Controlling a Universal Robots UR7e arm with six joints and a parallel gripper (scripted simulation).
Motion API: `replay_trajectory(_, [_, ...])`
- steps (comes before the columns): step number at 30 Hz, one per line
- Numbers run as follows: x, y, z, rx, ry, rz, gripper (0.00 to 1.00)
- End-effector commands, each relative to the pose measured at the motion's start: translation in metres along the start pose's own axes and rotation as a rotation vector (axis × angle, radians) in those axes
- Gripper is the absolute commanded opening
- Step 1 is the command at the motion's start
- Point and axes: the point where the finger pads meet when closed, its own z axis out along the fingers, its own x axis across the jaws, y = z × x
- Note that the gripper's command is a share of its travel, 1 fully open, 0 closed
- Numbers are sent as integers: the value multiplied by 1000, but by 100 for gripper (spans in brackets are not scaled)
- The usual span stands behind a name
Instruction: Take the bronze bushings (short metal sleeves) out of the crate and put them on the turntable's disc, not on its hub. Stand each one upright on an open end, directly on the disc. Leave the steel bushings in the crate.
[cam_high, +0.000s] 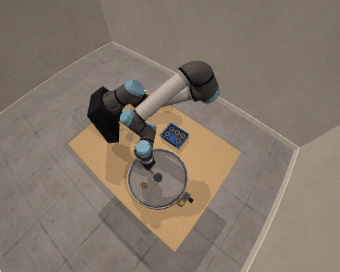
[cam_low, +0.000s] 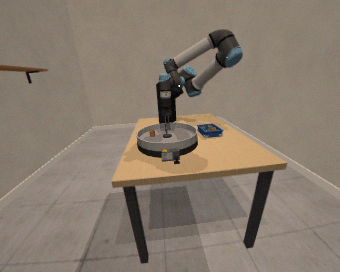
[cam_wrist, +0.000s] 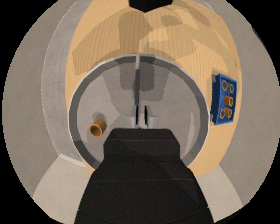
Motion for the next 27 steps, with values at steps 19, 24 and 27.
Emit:
replay_trajectory(19, [174,-13,-3,0,-2,0,36])
replay_trajectory(24, [220,-16,-4,0,-2,0,36])
replay_trajectory(27, [230,-18,-5,0,-2,0,36])
